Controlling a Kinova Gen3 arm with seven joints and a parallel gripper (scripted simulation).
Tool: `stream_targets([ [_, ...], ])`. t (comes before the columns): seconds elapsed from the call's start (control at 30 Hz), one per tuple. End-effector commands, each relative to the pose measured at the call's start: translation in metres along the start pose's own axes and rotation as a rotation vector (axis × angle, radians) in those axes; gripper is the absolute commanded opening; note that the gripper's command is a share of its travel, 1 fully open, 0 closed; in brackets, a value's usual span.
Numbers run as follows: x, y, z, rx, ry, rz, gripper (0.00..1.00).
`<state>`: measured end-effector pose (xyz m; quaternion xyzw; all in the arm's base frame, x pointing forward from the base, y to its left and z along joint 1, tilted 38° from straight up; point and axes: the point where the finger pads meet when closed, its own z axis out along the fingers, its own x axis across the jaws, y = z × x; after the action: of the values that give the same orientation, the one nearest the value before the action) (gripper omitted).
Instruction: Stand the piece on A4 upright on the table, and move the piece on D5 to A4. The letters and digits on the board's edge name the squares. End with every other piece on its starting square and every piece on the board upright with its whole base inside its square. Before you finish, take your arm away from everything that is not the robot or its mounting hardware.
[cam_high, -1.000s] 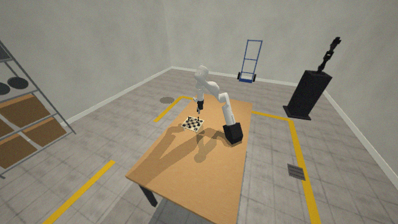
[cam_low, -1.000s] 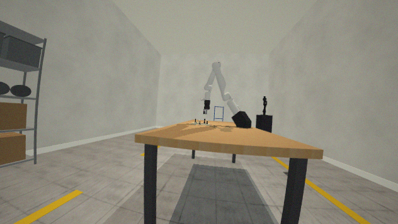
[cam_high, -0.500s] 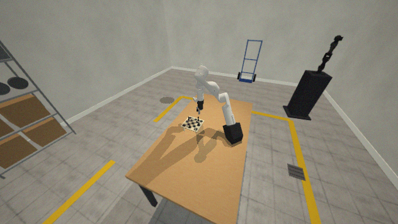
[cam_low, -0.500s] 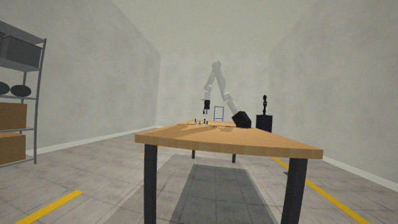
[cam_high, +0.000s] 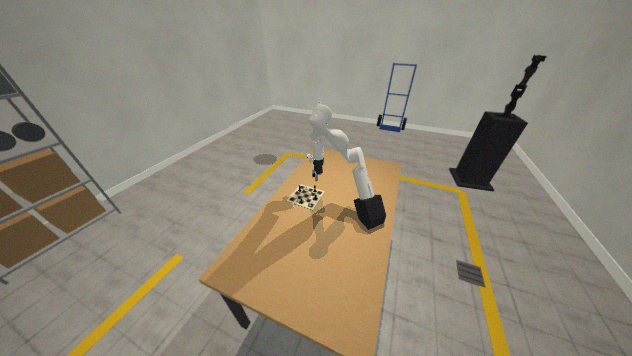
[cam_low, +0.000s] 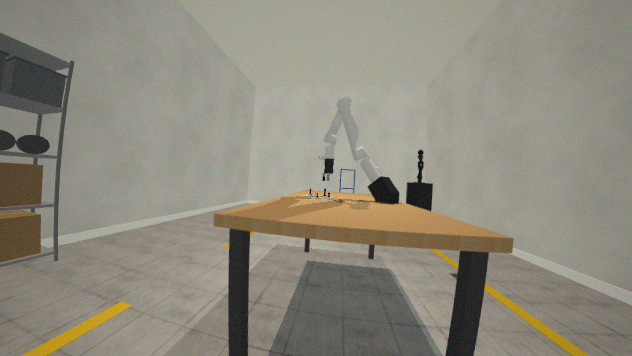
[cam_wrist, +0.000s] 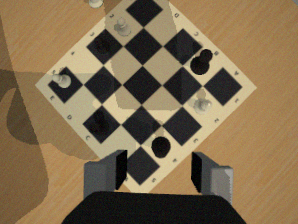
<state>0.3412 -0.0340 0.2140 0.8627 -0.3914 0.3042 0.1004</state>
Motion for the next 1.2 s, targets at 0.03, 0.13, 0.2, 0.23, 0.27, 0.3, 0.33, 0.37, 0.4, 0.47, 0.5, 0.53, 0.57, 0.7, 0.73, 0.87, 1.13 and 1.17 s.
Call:
stream_targets([
  [0.03,0.000,-0.002,-0.007,0.004,0.003,-0.004,1.00],
  [0.13,0.000,-0.002,-0.016,0.004,0.003,-0.004,1.00],
  [0.2,0.000,-0.002,-0.016,0.004,0.003,-0.004,1.00],
  [0.23,0.000,-0.002,-0.020,0.004,0.003,-0.004,1.00],
  [0.27,0.000,-0.002,-0.023,0.004,0.003,-0.004,1.00],
  [0.3,0.000,-0.002,-0.027,0.004,0.003,-0.004,1.00],
  [0.33,0.000,-0.002,-0.030,0.004,0.003,-0.004,1.00],
  [0.37,0.000,-0.002,-0.034,0.004,0.003,-0.004,1.00],
  [0.4,0.000,-0.002,-0.038,0.004,0.003,-0.004,1.00],
  [0.47,0.000,-0.002,-0.044,0.004,0.003,-0.004,1.00],
  [0.5,0.000,-0.002,-0.047,0.004,0.003,-0.004,1.00],
  [0.53,0.000,-0.002,-0.049,0.004,0.003,-0.004,1.00],
  [0.57,0.000,-0.002,-0.051,0.004,0.003,-0.004,1.00],
  [0.7,0.000,-0.002,-0.055,0.004,0.003,-0.004,1.00],
  [0.73,0.000,-0.002,-0.055,0.004,0.003,-0.004,1.00],
  [0.87,0.000,-0.002,-0.055,0.004,0.003,-0.004,1.00],
  [1.13,0.000,-0.002,-0.055,0.004,0.003,-0.004,1.00],
  [1.17,0.000,-0.002,-0.055,0.004,0.003,-0.004,1.00],
])
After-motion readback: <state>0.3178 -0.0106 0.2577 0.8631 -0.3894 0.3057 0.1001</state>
